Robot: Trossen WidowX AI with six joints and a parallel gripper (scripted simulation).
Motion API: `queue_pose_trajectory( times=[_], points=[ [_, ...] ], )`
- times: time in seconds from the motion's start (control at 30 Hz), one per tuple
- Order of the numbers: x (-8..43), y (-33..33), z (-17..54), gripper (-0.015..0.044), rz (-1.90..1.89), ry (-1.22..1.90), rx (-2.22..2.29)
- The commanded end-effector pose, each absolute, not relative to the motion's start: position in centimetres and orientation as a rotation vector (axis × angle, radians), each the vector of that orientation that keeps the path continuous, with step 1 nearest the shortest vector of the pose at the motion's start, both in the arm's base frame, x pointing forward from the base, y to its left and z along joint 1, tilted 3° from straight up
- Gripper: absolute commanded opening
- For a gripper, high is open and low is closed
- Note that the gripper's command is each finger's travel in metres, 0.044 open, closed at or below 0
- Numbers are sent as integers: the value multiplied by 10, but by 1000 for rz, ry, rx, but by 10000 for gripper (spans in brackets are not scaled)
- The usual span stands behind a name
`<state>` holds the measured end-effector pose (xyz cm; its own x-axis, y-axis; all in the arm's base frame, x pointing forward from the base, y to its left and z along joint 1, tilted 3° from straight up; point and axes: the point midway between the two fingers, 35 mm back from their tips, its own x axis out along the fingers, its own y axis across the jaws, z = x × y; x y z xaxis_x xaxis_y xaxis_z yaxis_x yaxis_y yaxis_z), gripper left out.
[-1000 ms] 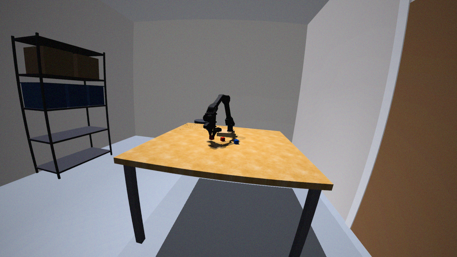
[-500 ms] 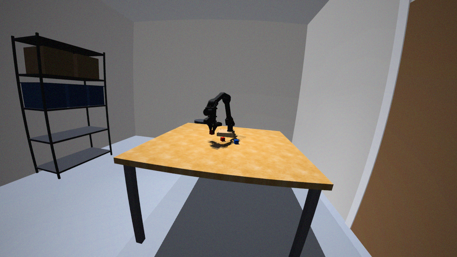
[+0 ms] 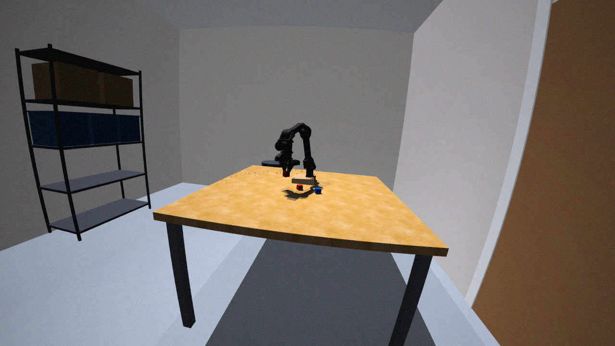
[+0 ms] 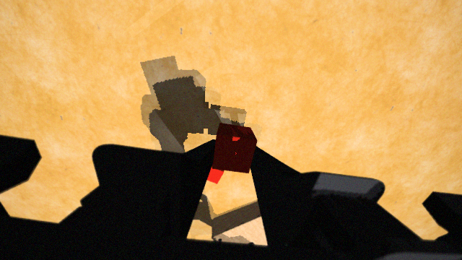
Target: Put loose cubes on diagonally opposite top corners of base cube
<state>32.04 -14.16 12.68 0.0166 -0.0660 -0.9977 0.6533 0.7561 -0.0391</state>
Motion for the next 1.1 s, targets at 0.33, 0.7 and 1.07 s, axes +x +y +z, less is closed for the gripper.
queue_pose_trajectory(
  times=[0.33,0.7,1.07],
  points=[
    [331,-97,118,105,-562,1461,482],
    [335,-63,109,105,-537,1469,461],
    [335,-28,100,105,-512,1476,439]
  ],
)
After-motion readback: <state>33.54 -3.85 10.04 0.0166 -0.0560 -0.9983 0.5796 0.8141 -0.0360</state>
